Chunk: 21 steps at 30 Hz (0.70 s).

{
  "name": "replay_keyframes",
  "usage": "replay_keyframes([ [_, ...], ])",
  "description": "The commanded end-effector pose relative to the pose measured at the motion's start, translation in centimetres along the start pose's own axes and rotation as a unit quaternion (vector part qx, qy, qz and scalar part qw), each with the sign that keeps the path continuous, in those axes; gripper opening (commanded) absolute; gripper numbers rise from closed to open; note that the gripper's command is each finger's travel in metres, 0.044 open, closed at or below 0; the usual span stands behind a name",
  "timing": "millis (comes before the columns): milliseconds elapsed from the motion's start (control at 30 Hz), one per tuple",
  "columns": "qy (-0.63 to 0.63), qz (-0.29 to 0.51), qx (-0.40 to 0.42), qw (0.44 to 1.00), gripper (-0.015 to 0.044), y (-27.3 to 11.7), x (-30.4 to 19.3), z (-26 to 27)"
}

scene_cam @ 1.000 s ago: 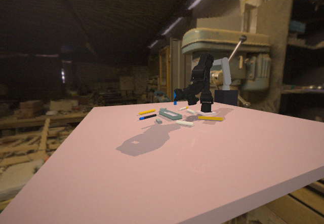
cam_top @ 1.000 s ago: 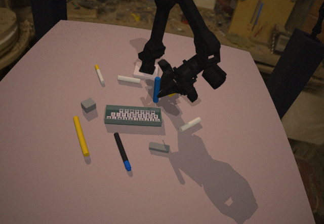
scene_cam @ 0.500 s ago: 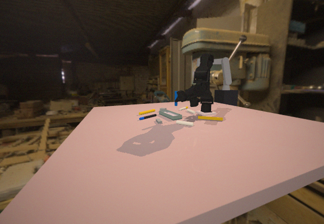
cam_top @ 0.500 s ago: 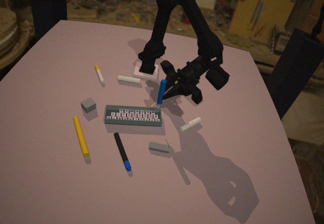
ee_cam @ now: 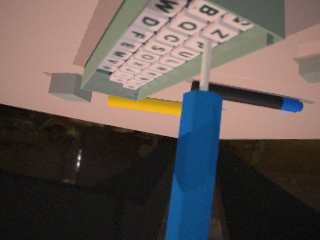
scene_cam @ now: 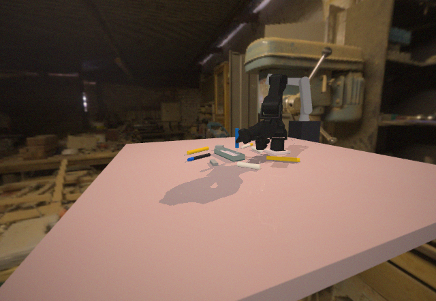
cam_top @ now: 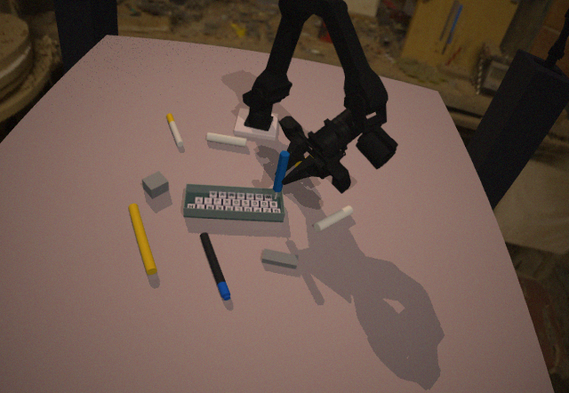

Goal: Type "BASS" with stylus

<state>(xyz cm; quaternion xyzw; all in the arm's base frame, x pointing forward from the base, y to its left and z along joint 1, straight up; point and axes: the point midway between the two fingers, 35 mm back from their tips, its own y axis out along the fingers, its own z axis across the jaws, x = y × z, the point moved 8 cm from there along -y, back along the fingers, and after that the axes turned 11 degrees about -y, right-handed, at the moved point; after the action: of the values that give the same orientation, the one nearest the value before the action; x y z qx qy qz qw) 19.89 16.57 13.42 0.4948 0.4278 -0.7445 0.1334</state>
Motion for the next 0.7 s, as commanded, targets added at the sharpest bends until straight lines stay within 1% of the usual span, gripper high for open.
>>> replay_keyframes([
  [0, -0.005, 0.002, 0.001, 1.000, 0.0081, 0.17, 0.22, 0.05],
  [667, -0.005, 0.002, 0.001, 1.000, 0.0081, 0.63, 1.00, -0.10],
])
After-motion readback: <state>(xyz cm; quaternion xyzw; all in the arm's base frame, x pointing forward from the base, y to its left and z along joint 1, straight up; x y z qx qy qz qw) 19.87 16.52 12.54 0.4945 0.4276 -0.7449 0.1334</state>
